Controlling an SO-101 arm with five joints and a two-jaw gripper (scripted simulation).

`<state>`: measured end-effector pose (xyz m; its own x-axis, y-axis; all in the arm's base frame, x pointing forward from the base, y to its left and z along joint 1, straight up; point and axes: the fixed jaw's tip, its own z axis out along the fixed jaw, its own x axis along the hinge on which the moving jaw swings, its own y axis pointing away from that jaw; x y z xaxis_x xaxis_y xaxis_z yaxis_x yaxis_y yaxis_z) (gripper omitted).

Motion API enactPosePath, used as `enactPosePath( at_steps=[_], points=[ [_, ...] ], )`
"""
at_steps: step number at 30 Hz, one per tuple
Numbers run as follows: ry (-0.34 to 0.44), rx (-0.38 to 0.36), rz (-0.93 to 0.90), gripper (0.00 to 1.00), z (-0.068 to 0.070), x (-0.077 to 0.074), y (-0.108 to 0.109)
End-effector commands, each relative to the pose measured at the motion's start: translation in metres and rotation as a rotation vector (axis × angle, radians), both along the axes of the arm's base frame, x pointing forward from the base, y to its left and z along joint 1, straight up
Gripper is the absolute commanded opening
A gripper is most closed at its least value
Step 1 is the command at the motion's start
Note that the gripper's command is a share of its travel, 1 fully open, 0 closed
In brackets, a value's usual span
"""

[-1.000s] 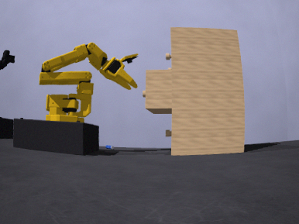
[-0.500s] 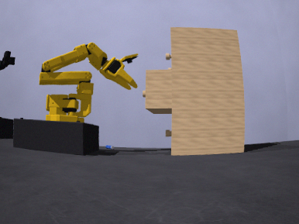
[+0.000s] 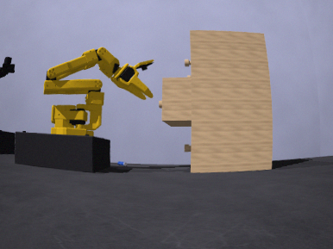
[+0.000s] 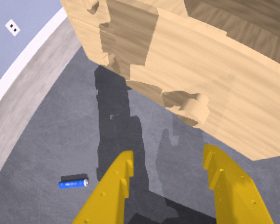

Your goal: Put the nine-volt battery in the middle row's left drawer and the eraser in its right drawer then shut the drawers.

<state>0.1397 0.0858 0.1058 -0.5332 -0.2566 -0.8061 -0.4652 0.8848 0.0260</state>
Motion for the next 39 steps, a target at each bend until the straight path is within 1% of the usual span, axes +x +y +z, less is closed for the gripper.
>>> enactPosePath(
  at_steps=[1,10,15,27,32,39],
  points=[
    [0.000,0.000,-0.009,0.21,-0.001,0.001,-0.001],
    [0.000,0.000,-0.009,0.21,-0.001,0.001,-0.001],
    [-0.001,-0.002,-0.048,0.21,-0.007,0.017,-0.001],
    [-0.001,-0.002,-0.048,0.21,-0.007,0.017,-0.001],
    [-0.002,-0.003,-0.088,0.21,-0.015,0.031,-0.003],
    [-0.002,-0.003,-0.088,0.21,-0.015,0.031,-0.003]
  ],
)
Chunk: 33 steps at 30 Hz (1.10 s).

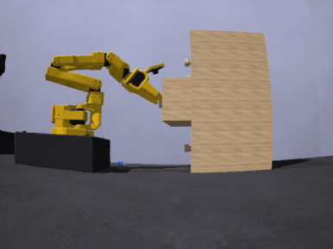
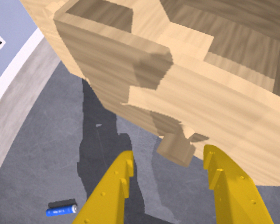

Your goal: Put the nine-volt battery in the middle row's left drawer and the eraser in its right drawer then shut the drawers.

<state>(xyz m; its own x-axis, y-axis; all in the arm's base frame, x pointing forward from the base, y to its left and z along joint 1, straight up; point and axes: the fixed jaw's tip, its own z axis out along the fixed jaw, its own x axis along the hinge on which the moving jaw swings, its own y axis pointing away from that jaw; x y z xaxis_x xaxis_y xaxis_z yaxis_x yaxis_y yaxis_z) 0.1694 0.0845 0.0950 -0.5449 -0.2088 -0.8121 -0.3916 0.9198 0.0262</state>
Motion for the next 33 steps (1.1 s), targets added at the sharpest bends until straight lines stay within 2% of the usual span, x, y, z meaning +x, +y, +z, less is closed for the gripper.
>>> enactPosePath(
  at_steps=[1,5,7,33],
  points=[
    [0.007,-0.007,-0.006,0.21,-0.0038,0.0015,-0.0013],
    [0.007,-0.007,-0.006,0.21,-0.0038,0.0015,-0.0013],
    [0.007,-0.008,-0.022,0.21,-0.0075,0.0066,-0.0025],
    [0.007,-0.008,-0.032,0.21,-0.0102,0.0090,-0.0036]
  ],
)
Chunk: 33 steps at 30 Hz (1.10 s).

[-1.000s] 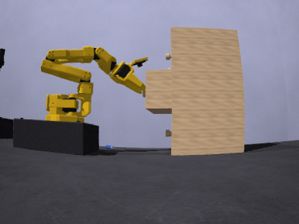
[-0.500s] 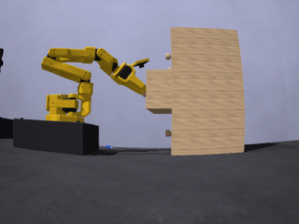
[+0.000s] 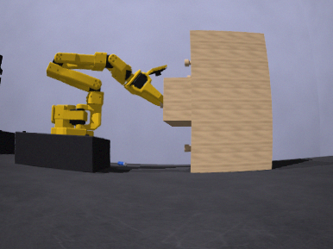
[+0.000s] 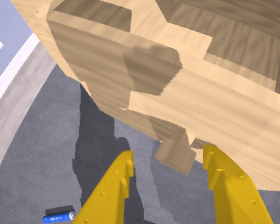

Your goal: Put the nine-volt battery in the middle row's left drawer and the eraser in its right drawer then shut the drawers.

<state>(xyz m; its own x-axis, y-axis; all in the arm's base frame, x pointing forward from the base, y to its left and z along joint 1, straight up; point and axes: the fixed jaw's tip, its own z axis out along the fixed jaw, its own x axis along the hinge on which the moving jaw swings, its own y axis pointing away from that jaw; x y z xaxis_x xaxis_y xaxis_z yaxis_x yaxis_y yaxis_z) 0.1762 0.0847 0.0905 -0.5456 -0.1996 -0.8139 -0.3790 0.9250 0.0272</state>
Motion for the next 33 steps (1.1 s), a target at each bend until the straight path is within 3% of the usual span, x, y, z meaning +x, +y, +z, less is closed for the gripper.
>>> enactPosePath(
  at_steps=[1,33],
  points=[
    [0.009,-0.010,-0.019,0.21,-0.0059,0.0024,-0.0040],
    [0.009,-0.010,-0.038,0.21,-0.0077,0.0065,-0.0064]
  ],
)
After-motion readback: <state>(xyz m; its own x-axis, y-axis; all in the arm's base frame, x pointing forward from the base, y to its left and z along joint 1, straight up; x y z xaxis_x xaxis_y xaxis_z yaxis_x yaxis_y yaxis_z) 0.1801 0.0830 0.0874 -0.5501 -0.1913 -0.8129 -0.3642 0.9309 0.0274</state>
